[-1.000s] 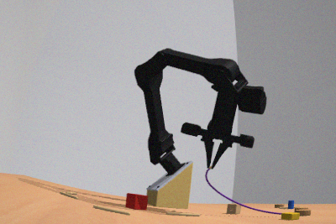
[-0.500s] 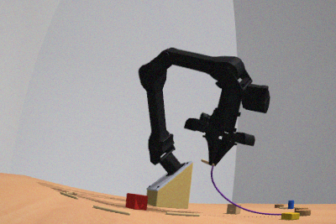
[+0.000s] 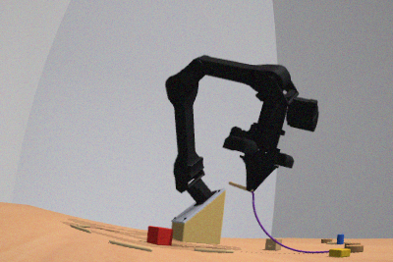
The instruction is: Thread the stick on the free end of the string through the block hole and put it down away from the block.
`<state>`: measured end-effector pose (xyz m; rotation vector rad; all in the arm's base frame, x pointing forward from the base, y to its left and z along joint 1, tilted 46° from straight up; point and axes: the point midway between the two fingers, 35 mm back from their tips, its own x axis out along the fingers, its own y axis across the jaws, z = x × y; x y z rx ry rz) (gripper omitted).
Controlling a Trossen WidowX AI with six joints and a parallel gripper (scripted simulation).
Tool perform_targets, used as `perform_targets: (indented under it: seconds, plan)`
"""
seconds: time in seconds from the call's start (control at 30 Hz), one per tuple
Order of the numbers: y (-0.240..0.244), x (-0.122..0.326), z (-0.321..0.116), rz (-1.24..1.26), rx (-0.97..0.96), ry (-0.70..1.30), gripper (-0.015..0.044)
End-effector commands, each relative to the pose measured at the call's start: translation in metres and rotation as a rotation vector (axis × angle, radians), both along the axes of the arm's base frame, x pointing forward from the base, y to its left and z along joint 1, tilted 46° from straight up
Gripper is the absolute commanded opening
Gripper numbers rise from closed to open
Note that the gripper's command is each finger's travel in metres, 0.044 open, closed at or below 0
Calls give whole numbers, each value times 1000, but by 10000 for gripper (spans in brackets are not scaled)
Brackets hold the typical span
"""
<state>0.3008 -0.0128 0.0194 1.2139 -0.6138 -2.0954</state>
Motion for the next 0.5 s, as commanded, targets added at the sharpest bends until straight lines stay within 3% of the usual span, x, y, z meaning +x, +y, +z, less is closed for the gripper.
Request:
perform_targets:
  seconds: [0.0,0.47]
  plan:
    - [0,1,0,-7,6,2,0]
    - [-14,16,11,-253,-26,-244,0]
